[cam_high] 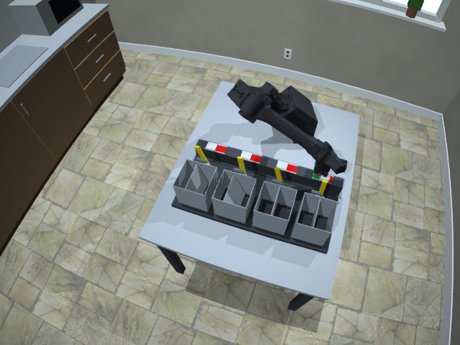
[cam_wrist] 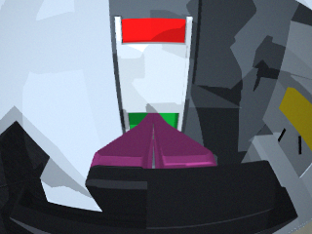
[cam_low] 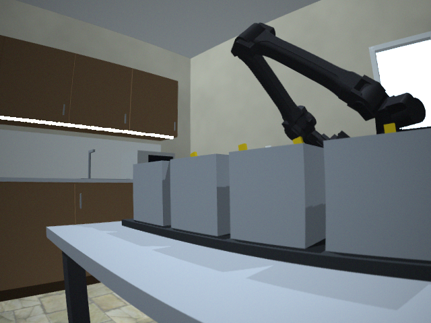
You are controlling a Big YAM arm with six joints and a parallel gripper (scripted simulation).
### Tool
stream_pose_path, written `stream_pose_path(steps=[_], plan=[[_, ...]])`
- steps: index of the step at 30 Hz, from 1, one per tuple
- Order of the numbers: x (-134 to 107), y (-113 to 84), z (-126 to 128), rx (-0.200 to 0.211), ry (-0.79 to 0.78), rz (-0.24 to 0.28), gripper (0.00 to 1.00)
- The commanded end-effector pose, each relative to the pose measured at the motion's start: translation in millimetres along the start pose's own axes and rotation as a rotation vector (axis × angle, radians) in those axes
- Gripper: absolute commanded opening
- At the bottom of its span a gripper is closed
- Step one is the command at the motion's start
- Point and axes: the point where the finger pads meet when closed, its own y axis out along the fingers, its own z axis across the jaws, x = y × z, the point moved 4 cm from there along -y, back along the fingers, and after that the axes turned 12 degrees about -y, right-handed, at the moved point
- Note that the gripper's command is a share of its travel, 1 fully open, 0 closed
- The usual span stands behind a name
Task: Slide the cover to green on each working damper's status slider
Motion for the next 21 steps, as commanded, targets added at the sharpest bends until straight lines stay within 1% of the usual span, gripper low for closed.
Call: stream_pose_path(steps=[1,21], plan=[[16.0,-5.9,-6.2,-0.017,0.005,-0.015,0.0],[21.5,-5.5,-7.7,-0.016,0.007,-0.015,0.0]])
